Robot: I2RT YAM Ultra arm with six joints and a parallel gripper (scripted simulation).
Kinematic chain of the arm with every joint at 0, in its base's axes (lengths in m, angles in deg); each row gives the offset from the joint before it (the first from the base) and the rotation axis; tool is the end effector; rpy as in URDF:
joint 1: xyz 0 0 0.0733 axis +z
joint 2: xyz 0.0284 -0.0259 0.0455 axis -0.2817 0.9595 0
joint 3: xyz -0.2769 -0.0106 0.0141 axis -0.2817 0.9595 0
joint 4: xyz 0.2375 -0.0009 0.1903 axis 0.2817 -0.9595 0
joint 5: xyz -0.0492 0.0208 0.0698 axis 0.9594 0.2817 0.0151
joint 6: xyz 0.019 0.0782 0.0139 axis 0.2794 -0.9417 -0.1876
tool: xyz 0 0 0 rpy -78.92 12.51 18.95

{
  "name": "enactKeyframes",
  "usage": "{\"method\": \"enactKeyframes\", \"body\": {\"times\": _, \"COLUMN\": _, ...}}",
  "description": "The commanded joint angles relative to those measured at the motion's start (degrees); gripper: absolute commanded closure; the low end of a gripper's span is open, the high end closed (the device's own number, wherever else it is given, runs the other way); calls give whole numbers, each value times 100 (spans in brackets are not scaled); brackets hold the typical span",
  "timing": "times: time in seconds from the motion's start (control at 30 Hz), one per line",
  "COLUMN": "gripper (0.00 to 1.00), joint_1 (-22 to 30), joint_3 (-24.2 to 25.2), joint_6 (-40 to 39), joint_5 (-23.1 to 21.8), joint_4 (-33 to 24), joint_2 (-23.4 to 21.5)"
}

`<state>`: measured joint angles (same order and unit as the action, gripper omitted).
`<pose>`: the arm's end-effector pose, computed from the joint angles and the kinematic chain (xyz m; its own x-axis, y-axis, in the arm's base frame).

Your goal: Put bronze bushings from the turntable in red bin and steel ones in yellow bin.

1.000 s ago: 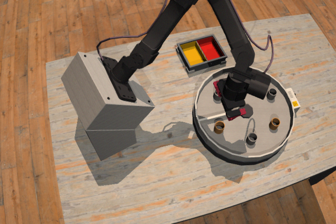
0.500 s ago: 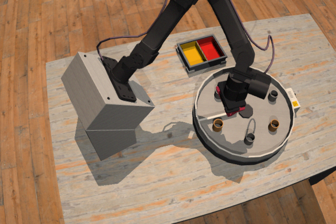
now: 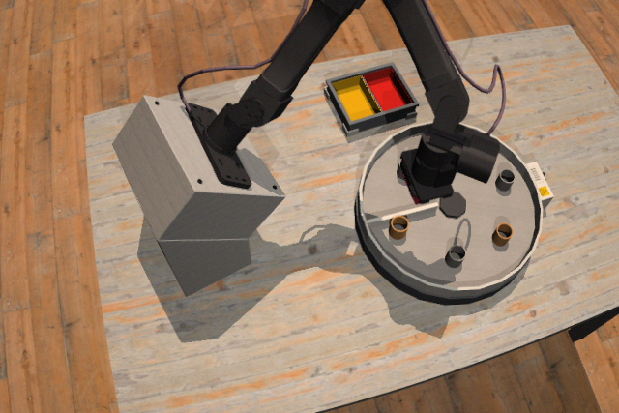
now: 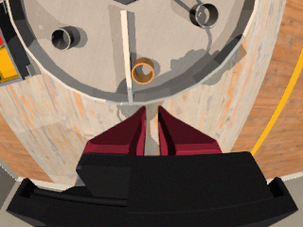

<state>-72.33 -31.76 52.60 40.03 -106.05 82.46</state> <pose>0.2289 -0.2571 0.2168 -0.7106 0.1805 -0.6801 0.0660 0.9794 0.1910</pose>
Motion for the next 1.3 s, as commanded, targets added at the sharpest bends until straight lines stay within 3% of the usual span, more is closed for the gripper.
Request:
{"method": "enactKeyframes", "body": {"times": 0.0, "gripper": 89, "joint_1": -90, "joint_3": 12, "joint_6": -25, "joint_5": -85, "joint_4": 37, "joint_2": -162}}
{"method": "enactKeyframes", "body": {"times": 0.5, "gripper": 89, "joint_1": -90, "joint_3": 12, "joint_6": -25, "joint_5": -85, "joint_4": 37, "joint_2": -162}}
{"method": "enactKeyframes", "body": {"times": 0.53, "gripper": 83, "joint_1": -90, "joint_3": 12, "joint_6": -25, "joint_5": -85, "joint_4": 37, "joint_2": -162}}
{"method": "enactKeyframes", "body": {"times": 1.27, "gripper": 83, "joint_1": -90, "joint_3": 12, "joint_6": -24, "joint_5": -85, "joint_4": 37, "joint_2": -162}}
